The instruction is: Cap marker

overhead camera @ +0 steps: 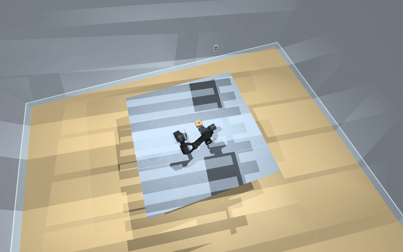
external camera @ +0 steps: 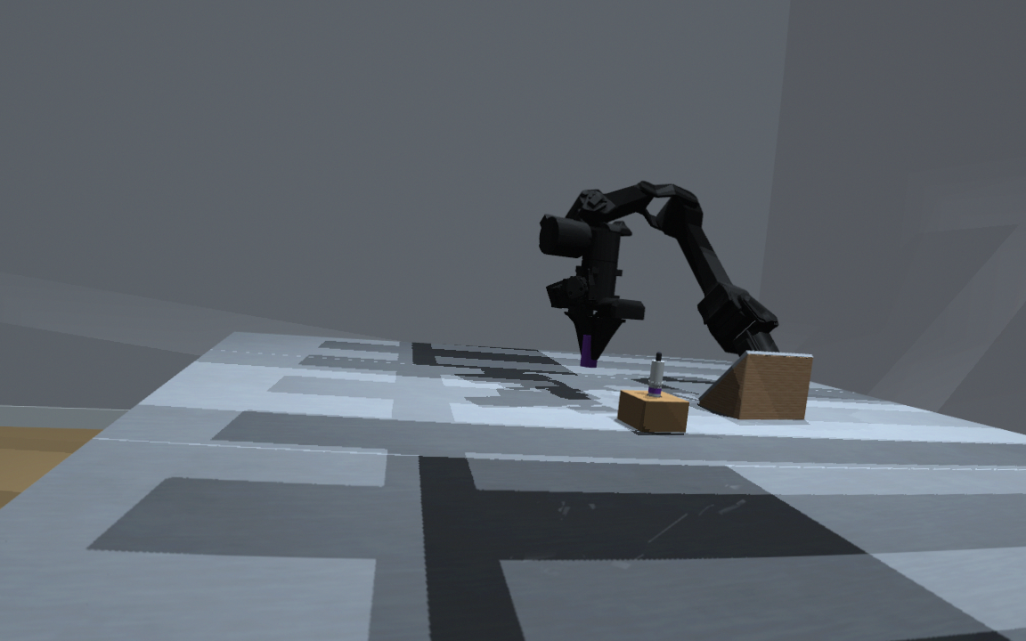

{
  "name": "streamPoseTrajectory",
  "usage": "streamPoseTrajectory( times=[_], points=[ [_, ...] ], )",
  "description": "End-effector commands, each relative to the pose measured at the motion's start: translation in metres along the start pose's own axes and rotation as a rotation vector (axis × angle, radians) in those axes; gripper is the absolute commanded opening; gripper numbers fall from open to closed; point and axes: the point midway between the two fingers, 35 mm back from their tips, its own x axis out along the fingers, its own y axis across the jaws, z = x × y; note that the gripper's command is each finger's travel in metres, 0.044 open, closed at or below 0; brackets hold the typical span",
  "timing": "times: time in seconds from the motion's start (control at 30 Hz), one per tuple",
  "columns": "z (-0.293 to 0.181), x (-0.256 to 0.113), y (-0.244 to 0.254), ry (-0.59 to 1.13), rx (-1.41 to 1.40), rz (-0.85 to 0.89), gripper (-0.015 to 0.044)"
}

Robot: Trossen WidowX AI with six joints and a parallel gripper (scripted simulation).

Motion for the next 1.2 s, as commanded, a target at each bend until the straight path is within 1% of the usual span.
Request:
streamPoseTrajectory(
  times=[0.0, 0.23, 0.7, 1.17],
  points=[
    [-0.001, -0.010, 0.000, 0.000, 0.003, 0.004, 0.0000],
    [0.001, -0.018, 0.005, -0.001, 0.002, 0.006, 0.0000],
    [0.022, -0.035, 0.054, -0.010, -0.003, 0.034, 0.0000],
    [0.030, -0.051, 0.107, -0.008, -0.005, 0.043, 0.0000]
  ],
)
